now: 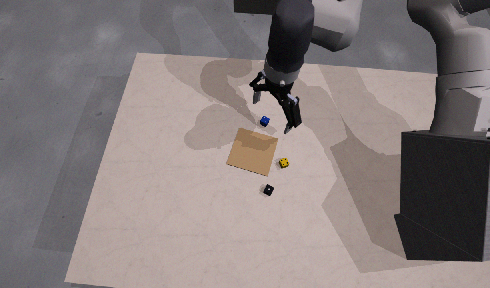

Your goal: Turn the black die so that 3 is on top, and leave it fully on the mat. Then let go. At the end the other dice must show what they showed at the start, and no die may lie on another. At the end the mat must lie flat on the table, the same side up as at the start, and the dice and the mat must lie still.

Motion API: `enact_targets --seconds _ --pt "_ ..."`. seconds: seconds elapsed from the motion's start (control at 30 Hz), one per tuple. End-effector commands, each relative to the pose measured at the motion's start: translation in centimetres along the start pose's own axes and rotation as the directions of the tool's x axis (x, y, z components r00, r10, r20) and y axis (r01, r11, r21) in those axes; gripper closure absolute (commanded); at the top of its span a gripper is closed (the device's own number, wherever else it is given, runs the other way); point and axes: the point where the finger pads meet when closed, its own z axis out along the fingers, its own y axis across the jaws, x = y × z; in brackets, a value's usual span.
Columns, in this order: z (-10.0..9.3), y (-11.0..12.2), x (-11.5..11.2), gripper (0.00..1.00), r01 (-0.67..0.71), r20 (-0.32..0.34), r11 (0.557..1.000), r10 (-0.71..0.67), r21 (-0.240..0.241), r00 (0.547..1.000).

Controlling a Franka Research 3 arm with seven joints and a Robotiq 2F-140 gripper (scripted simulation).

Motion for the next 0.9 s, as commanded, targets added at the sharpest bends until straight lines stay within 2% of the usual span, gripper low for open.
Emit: enact_targets --seconds 0.0,0.67,0.87 --pt "0.1 -0.1 0.0 0.0 -0.007 0.001 1.0 0.007 0.001 1.0" --pt "0.1 0.0 -0.1 0.0 -0.007 0.001 1.0 0.007 0.001 1.0" --pt "0.1 2.1 -0.8 0.0 -0.007 0.001 1.0 0.007 0.001 1.0"
